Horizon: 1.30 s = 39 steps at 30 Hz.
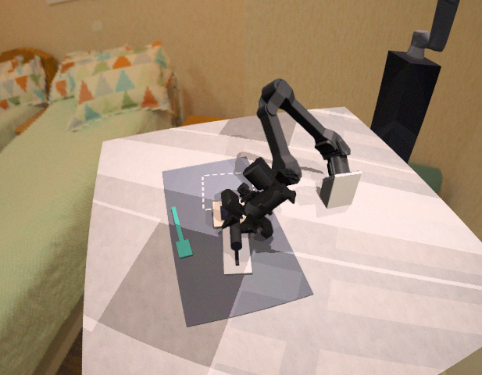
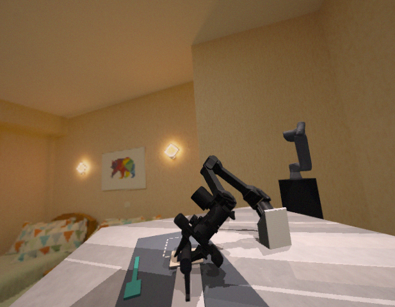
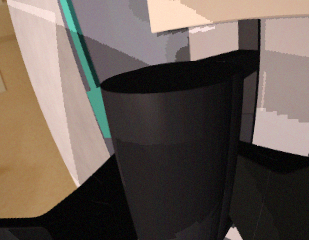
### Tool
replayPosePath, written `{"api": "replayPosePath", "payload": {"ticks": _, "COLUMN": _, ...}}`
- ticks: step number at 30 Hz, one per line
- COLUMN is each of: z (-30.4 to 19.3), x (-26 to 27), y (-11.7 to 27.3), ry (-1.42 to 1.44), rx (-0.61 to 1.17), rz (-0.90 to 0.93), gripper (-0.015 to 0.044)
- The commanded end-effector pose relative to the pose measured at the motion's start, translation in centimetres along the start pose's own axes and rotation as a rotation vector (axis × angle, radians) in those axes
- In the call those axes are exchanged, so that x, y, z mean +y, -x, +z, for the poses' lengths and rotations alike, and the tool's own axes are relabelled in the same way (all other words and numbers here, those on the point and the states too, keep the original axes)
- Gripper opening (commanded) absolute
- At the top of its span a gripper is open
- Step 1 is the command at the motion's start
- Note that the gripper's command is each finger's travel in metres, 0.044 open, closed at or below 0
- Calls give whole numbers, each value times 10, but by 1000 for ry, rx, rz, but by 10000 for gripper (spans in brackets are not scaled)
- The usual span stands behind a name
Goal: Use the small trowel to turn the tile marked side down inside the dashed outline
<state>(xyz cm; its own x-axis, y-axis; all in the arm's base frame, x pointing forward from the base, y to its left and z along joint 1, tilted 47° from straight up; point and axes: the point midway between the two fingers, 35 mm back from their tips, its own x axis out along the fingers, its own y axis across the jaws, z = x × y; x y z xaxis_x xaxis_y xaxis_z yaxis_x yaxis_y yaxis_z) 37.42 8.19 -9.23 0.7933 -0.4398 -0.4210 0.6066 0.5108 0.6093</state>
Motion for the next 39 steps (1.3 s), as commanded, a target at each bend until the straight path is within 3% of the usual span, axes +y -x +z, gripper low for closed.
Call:
{"api": "replayPosePath", "payload": {"ticks": 1, "z": -6, "x": 11, "y": 5, "ry": 25, "rx": -18, "rz": 21, "gripper": 0}}
{"api": "replayPosePath", "payload": {"ticks": 39, "z": 28, "x": 50, "y": 40, "ry": 47, "rx": -36, "rz": 20, "gripper": 0}}
